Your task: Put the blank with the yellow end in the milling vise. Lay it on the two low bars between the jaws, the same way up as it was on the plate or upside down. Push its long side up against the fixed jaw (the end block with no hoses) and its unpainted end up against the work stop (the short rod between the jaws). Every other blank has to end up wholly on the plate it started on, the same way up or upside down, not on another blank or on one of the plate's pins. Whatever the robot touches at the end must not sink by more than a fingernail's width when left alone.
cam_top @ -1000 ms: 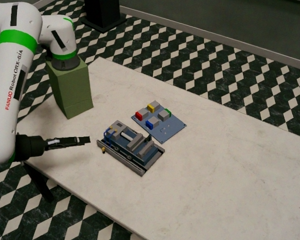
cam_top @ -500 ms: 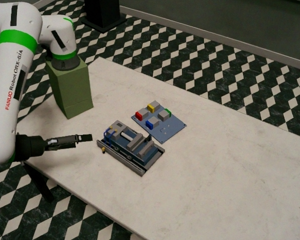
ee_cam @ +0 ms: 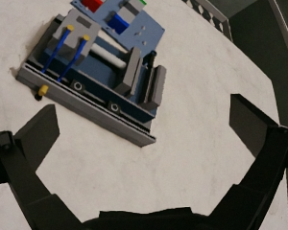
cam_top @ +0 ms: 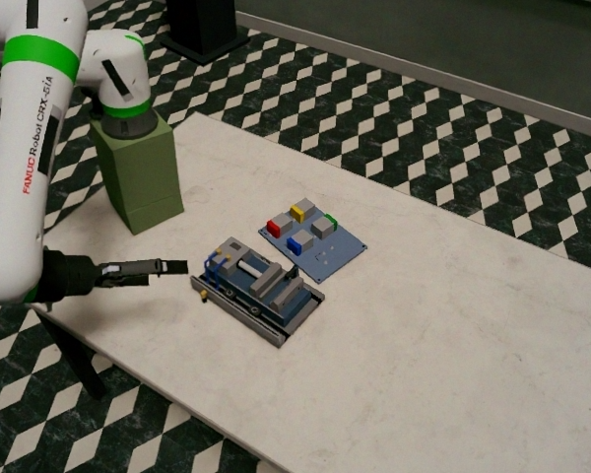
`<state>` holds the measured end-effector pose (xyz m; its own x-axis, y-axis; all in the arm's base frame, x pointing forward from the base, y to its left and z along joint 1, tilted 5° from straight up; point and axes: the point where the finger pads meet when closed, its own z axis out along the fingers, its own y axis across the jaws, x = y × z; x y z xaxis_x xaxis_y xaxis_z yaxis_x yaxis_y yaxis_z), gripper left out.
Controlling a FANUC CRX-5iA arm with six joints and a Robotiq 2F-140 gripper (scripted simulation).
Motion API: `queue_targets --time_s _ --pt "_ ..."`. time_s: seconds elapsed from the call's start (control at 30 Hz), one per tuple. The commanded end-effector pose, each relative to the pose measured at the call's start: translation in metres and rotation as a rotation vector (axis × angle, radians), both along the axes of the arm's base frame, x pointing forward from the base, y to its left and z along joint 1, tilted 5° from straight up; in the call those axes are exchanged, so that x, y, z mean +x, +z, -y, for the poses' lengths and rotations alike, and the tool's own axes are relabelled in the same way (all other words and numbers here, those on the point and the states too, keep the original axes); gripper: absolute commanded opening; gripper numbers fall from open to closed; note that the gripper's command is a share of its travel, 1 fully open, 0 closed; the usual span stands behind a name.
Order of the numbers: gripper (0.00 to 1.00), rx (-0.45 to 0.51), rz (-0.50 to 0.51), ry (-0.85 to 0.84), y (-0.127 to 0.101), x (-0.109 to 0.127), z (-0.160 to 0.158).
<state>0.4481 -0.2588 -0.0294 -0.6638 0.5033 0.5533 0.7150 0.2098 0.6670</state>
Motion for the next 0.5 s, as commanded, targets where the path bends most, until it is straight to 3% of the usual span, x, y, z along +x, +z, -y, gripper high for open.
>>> queue_targets --time_s 0.0,0.47 --pt "1.00 -0.044 -0.030 -0.035 0.002 0.000 -0.009" --pt "1.00 -0.149 -0.118 -0.123 0.006 -0.002 -0.036"
